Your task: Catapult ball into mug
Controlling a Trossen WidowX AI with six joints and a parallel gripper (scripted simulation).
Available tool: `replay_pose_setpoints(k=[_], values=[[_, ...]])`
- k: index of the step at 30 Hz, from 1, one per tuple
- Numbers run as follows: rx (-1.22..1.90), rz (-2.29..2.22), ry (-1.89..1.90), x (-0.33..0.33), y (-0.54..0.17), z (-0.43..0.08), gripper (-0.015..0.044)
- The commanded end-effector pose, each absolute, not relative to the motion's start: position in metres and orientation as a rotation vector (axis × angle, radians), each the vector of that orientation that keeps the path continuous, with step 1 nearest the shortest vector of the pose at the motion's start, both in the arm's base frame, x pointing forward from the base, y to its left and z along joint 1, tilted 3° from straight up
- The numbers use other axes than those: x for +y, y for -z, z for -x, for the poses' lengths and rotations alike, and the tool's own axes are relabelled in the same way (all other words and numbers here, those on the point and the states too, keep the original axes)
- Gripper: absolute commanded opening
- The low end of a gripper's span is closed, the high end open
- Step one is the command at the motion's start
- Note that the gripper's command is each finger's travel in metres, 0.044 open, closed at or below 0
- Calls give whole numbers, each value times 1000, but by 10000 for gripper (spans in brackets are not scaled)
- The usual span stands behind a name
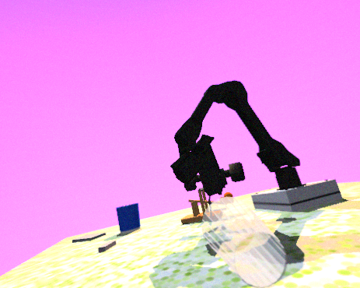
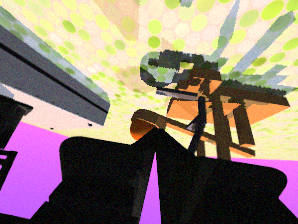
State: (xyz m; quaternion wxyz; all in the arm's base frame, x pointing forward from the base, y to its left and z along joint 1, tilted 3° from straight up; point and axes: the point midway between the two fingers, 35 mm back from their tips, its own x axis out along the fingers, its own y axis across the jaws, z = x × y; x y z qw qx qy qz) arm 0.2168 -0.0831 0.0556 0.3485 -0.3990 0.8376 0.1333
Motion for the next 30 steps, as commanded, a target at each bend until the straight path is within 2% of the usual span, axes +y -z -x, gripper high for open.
replay_pose_setpoints(k=[1, 30], values=[[2175, 1043, -353, -84, -48, -216, 0], [2176, 1043, -353, -85, 4, -211, 0]])
